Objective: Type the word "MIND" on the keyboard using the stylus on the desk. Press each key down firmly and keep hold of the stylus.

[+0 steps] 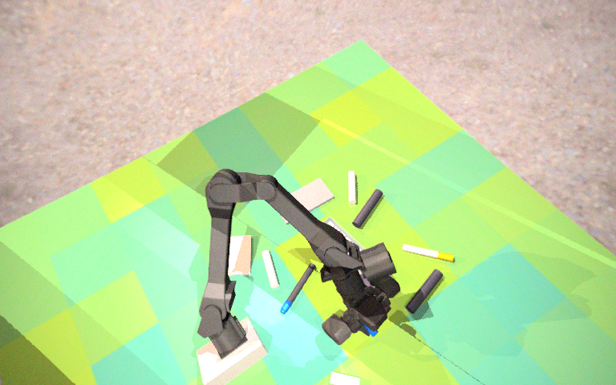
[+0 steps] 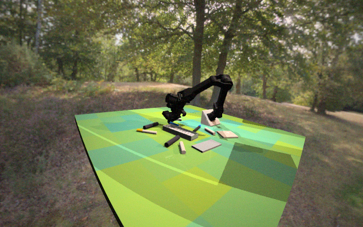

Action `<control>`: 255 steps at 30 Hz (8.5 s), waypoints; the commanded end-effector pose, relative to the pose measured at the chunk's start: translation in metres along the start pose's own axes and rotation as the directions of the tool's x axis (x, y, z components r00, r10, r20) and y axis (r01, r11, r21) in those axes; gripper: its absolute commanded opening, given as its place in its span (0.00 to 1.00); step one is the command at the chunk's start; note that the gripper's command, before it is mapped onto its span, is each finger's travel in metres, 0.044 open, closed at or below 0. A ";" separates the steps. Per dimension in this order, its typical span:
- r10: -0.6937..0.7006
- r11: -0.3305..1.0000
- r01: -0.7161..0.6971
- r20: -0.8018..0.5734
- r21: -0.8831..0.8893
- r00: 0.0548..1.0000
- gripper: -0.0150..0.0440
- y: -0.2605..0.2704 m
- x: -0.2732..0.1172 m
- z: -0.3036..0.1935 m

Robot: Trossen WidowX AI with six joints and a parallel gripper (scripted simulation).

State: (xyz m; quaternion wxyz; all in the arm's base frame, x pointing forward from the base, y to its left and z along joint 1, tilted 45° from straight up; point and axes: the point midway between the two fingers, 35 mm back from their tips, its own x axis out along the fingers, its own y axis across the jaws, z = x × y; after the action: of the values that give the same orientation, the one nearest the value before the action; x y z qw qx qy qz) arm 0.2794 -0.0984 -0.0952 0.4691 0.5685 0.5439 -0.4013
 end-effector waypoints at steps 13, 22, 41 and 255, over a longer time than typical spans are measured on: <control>-0.002 1.000 0.002 -0.001 0.002 1.000 0.33 -0.001 0.004 -0.002; -0.003 1.000 0.003 0.000 0.002 1.000 0.25 0.000 -0.010 0.007; -0.004 1.000 0.004 0.002 0.002 1.000 0.25 -0.001 -0.039 0.024; -0.497 -0.004 0.501 -0.436 0.866 0.750 0.51 -0.031 -0.044 0.013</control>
State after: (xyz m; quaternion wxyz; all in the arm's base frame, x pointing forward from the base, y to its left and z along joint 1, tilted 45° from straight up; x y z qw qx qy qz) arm 0.2462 -0.1250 -0.0566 -0.1558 0.4987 0.3411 -0.7815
